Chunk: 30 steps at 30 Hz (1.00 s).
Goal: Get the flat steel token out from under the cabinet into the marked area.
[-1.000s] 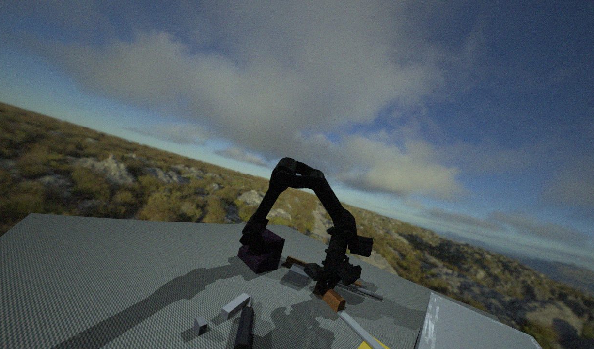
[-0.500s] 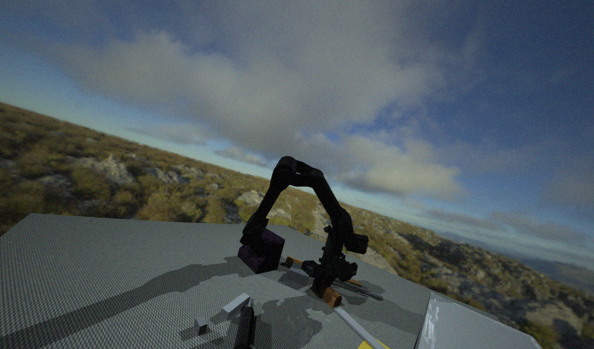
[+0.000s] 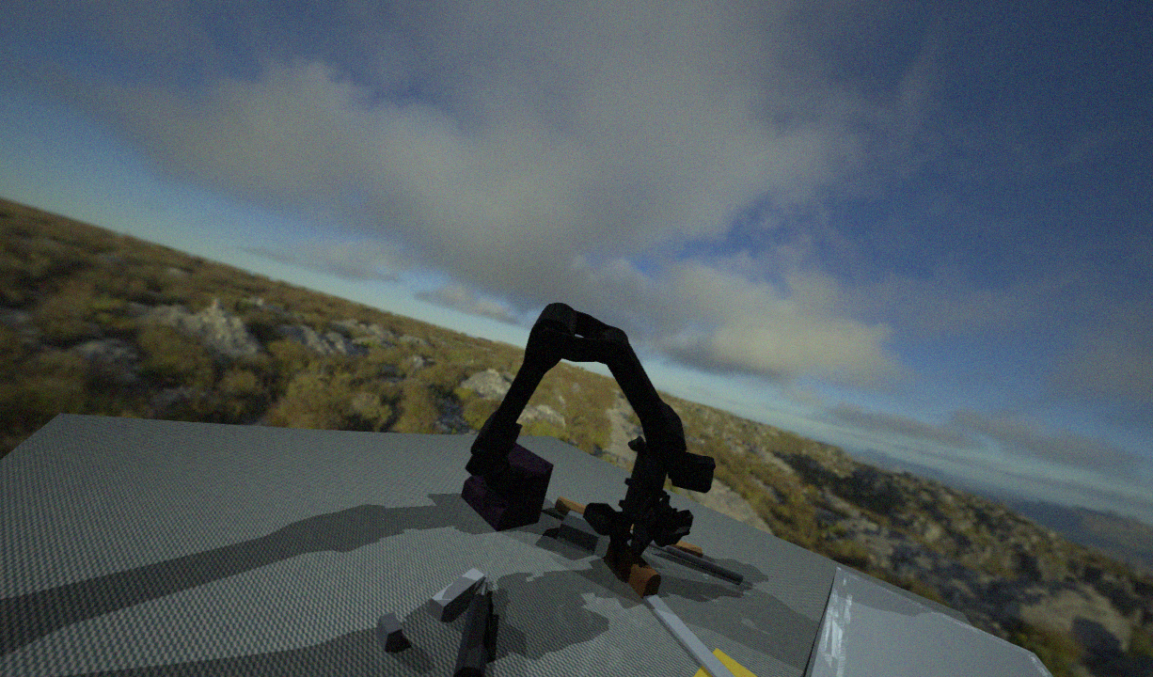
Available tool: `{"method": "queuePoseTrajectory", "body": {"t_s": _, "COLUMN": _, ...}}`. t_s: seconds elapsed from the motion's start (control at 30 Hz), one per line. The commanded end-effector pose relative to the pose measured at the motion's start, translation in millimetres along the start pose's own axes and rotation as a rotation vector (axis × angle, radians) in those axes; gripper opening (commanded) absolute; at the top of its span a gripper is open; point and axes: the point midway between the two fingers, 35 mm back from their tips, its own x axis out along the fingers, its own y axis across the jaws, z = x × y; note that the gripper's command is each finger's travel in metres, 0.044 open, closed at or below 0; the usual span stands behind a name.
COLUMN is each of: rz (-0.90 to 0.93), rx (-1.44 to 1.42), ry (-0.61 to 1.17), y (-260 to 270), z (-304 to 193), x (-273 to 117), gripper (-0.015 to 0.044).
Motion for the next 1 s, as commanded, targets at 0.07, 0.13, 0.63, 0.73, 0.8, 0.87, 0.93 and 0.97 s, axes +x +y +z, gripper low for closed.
{"method": "queuePoseTrajectory", "body": {"t_s": 0.07, "rz": 0.001, "rx": 0.062, "ry": 0.001, "y": 0.4, "z": 0.6, "x": -0.9, "gripper": 0.0000}}
{"method": "queuePoseTrajectory", "body": {"t_s": 0.13, "rz": 0.001, "rx": 0.078, "ry": 0.001, "y": 0.4, "z": 0.6, "x": -1.0, "gripper": 0.0000}}
{"method": "queuePoseTrajectory", "body": {"t_s": 0.63, "rz": 0.000, "rx": 0.173, "ry": 0.002, "y": -0.7, "z": 1.3, "x": -1.7, "gripper": 0.0000}}
{"method": "queuePoseTrajectory", "body": {"t_s": 0.73, "rz": -0.001, "rx": 0.179, "ry": 0.002, "y": -2.9, "z": 2.6, "x": -1.9, "gripper": 0.0000}}
{"method": "queuePoseTrajectory", "body": {"t_s": 0.8, "rz": -0.001, "rx": 0.184, "ry": 0.002, "y": -4.5, "z": 3.5, "x": -2.1, "gripper": 0.0000}}
{"method": "queuePoseTrajectory", "body": {"t_s": 0.87, "rz": -0.001, "rx": 0.187, "ry": 0.002, "y": -6.4, "z": 4.7, "x": -2.2, "gripper": 0.0000}}
{"method": "queuePoseTrajectory", "body": {"t_s": 0.93, "rz": -0.001, "rx": 0.189, "ry": 0.002, "y": -8.5, "z": 6.1, "x": -2.3, "gripper": 0.0000}}
{"method": "queuePoseTrajectory", "body": {"t_s": 0.97, "rz": -0.002, "rx": 0.190, "ry": 0.002, "y": -9.7, "z": 6.9, "x": -2.3, "gripper": 0.0000}}
